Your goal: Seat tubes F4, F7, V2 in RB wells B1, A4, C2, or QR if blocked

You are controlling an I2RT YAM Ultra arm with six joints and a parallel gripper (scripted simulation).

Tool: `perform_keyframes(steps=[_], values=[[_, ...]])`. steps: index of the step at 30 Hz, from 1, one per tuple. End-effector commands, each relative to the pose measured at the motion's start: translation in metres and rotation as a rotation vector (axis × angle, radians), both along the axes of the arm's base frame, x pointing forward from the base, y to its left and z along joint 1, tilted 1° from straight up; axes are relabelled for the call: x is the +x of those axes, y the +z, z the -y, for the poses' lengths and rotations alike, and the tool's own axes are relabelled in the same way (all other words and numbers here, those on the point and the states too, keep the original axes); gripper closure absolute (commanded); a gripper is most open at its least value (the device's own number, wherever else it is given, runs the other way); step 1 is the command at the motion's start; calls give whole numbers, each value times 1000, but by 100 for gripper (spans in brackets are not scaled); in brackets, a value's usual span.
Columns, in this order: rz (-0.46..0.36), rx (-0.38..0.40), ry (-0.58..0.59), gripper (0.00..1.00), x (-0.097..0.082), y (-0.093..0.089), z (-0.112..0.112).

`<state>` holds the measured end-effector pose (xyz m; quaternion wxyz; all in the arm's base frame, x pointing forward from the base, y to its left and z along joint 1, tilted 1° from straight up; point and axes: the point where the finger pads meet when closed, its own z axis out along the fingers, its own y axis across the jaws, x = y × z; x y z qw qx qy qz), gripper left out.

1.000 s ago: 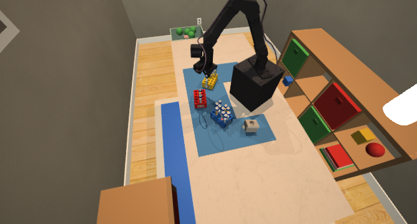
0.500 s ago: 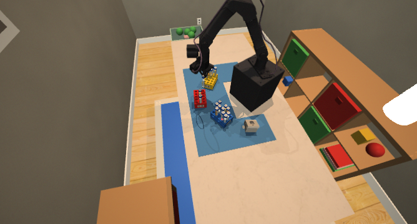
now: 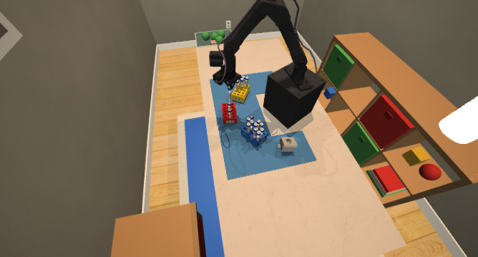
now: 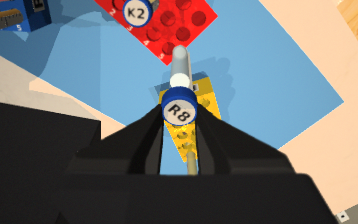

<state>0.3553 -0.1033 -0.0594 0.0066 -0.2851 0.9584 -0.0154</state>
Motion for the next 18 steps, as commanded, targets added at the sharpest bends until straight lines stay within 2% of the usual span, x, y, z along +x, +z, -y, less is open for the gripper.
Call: perform_keyframes(steps=[1,7,18], values=[[-11,11,7,100,7,1,-5],[-11,11,7,100,17,1,-3],[-3,3,3,100,14,3,1]])
